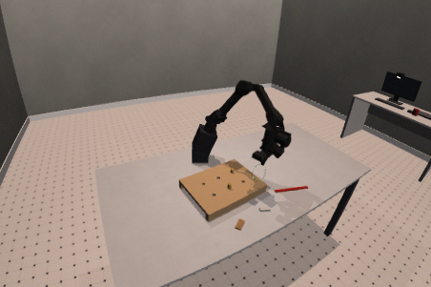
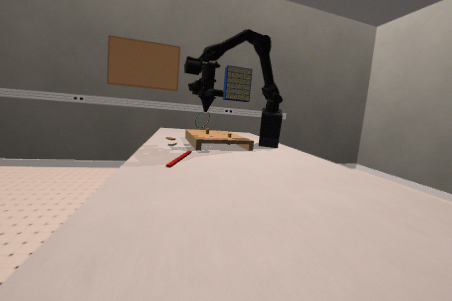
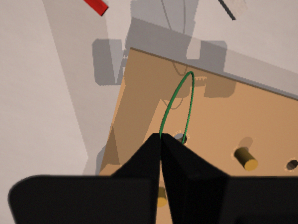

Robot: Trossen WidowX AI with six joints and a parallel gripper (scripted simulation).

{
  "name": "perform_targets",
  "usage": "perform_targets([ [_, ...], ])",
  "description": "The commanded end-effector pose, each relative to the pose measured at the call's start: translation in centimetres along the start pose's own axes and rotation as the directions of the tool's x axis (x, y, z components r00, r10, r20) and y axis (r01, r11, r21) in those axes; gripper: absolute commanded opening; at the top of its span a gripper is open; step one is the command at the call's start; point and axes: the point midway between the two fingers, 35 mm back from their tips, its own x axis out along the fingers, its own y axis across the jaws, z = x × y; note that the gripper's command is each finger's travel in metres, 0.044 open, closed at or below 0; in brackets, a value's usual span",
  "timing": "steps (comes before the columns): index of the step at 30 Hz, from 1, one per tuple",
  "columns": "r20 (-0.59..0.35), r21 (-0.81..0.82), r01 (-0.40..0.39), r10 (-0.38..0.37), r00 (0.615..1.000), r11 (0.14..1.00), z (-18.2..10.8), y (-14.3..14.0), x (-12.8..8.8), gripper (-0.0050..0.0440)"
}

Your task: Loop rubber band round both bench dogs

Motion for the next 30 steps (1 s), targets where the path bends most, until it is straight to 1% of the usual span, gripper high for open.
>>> perform_targets([
  [1,0.006,-0.056,-0.009,0.01,1.0,0.998,0.7,-1.5,-0.5,-0.005],
  [8,0.006,-0.191,-0.02,0.022,1.0,0.981,0.2,-7.3,-0.5,-0.005],
  [16,0.014,-0.33,-0.029,0.036,0.999,0.944,-1.5,-13.8,-0.6,-0.005],
  [18,0.014,-0.33,-0.029,0.036,0.999,0.944,-1.5,-13.8,-0.6,-0.005],
  [26,0.033,-0.456,-0.028,0.048,0.998,0.889,-4.1,-19.8,-0.8,-0.005],
  [30,0.041,-0.494,-0.025,0.052,0.998,0.869,-5.2,-21.7,-0.9,-0.005],
])
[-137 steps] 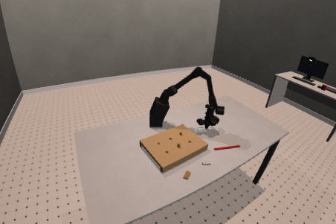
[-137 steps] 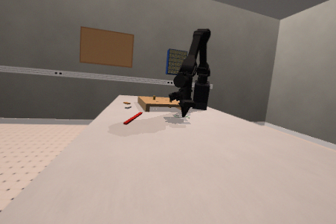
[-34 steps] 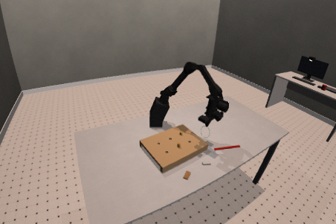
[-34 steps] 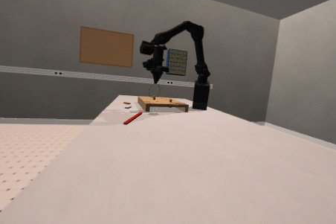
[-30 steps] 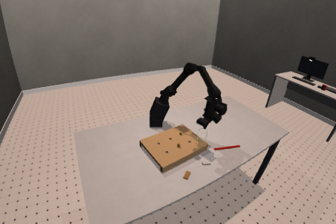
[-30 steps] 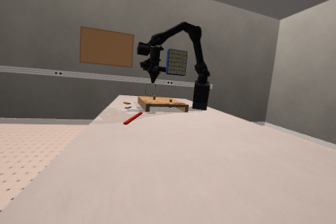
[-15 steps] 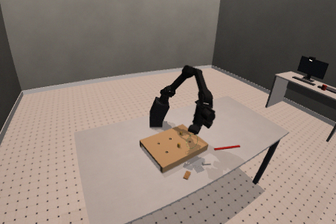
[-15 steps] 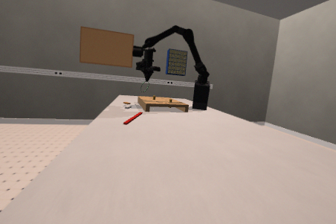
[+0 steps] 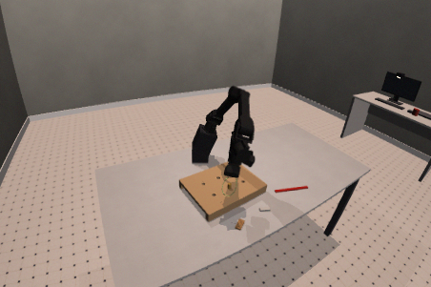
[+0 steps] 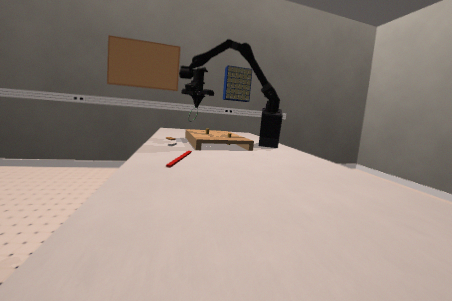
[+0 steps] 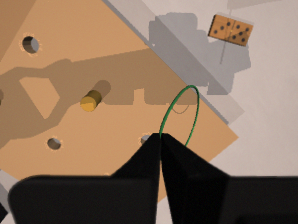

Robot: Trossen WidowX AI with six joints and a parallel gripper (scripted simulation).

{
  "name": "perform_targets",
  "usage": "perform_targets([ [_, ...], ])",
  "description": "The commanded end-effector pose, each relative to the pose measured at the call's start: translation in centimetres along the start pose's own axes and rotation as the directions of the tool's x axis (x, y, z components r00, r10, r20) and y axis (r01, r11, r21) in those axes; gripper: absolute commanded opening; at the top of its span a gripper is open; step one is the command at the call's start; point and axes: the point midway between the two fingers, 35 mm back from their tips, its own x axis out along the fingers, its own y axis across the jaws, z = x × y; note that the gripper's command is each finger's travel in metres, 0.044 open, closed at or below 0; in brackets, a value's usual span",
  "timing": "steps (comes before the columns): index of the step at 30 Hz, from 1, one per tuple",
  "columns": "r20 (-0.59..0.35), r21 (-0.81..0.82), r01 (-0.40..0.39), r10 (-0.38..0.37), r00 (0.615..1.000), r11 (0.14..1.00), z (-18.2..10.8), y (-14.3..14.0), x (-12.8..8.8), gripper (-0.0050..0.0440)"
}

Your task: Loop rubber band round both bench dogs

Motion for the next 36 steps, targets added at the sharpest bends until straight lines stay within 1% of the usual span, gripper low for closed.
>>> perform_targets([
  [1,0.017,-0.052,0.008,-0.007,1.0,0.999,-0.9,-1.4,-0.7,-0.005],
  [7,0.016,-0.056,0.007,-0.007,1.0,0.998,-0.8,-1.3,-0.6,-0.005],
  [11,0.01,-0.052,-0.003,0.003,1.0,0.999,-0.9,-0.8,0.2,-0.005],
  [12,0.015,-0.056,0.011,-0.01,1.0,0.998,-0.7,-0.8,-0.1,-0.005],
  [36,0.014,-0.056,0.01,-0.009,1.0,0.998,-0.5,1.0,3.8,-0.005],
])
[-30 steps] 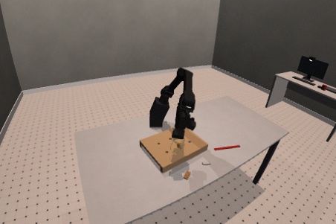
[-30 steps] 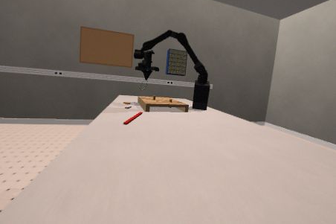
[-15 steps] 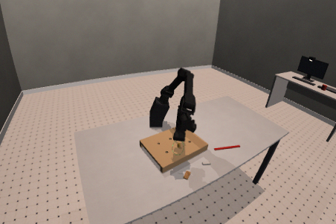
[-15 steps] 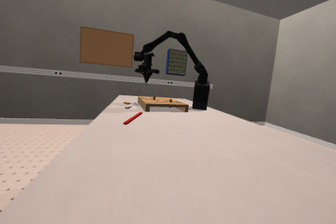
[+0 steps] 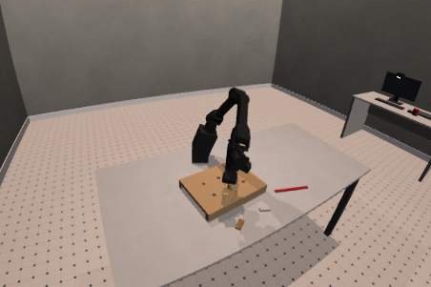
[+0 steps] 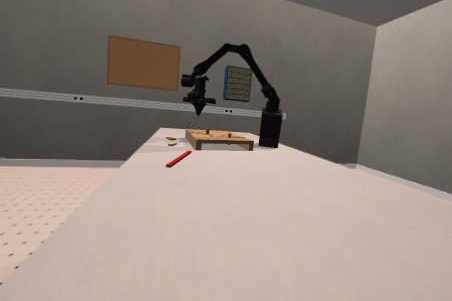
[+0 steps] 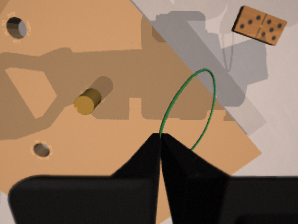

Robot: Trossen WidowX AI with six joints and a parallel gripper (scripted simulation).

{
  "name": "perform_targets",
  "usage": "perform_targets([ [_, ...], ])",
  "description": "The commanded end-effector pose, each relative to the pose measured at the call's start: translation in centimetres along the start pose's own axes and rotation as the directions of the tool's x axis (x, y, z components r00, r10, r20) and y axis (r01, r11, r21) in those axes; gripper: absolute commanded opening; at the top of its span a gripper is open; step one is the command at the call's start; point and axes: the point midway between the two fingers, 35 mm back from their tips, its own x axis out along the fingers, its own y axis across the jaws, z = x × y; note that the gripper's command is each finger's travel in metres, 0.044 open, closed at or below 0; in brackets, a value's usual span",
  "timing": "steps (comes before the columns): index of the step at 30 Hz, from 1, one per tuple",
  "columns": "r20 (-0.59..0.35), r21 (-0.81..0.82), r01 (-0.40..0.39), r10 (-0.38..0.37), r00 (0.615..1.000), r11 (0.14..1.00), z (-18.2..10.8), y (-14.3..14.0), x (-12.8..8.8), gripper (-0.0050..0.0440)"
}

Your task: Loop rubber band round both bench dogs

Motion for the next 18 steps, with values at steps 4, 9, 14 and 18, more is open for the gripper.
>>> perform_targets([
  [4,0.008,-0.007,0.025,-0.025,1.0,1.0,0.5,0.4,-0.2,-0.005],
  [9,0.008,-0.007,0.025,-0.025,1.0,1.0,0.5,0.9,0.7,-0.005],
  [14,0.008,-0.007,0.024,-0.024,1.0,1.0,0.5,1.4,1.5,-0.005],
  [18,0.008,-0.006,0.024,-0.024,1.0,1.0,0.5,1.9,2.2,-0.005],
])
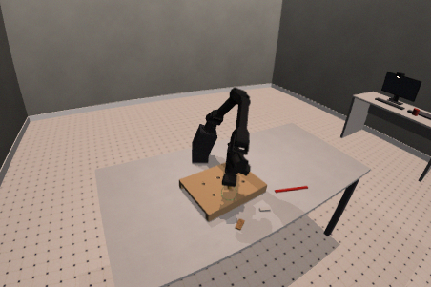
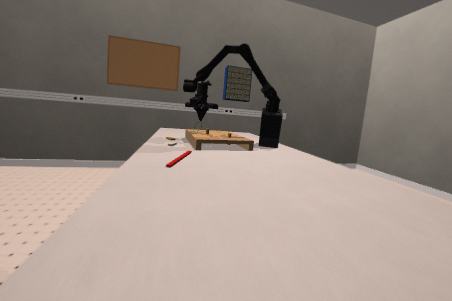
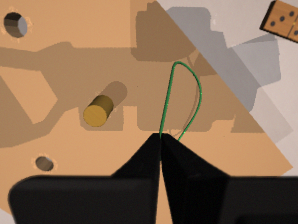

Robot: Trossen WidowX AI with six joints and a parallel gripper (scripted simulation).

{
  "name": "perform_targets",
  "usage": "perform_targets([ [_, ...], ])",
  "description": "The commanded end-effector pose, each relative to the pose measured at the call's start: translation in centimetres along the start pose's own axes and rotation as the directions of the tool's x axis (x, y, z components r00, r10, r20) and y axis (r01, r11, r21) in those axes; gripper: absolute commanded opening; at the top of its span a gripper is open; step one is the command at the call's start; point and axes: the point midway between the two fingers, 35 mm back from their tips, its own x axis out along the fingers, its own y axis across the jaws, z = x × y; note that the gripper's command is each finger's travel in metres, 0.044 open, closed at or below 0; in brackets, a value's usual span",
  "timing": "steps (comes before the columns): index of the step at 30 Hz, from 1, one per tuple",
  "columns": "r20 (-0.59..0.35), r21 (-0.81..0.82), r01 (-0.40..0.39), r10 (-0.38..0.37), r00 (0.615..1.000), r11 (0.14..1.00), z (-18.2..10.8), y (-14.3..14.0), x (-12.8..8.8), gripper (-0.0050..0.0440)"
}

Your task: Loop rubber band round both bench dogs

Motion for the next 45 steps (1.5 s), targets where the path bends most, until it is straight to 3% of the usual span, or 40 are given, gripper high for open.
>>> perform_targets([
  [1,0.009,-0.008,0.028,-0.028,1.0,1.0,0.5,0.2,-0.7,-0.005],
  [17,0.01,-0.008,0.027,-0.027,1.0,1.0,0.3,2.0,1.7,-0.005],
  [45,0.012,-0.006,0.034,-0.034,0.999,0.999,0.4,5.3,1.9,-0.005],
])
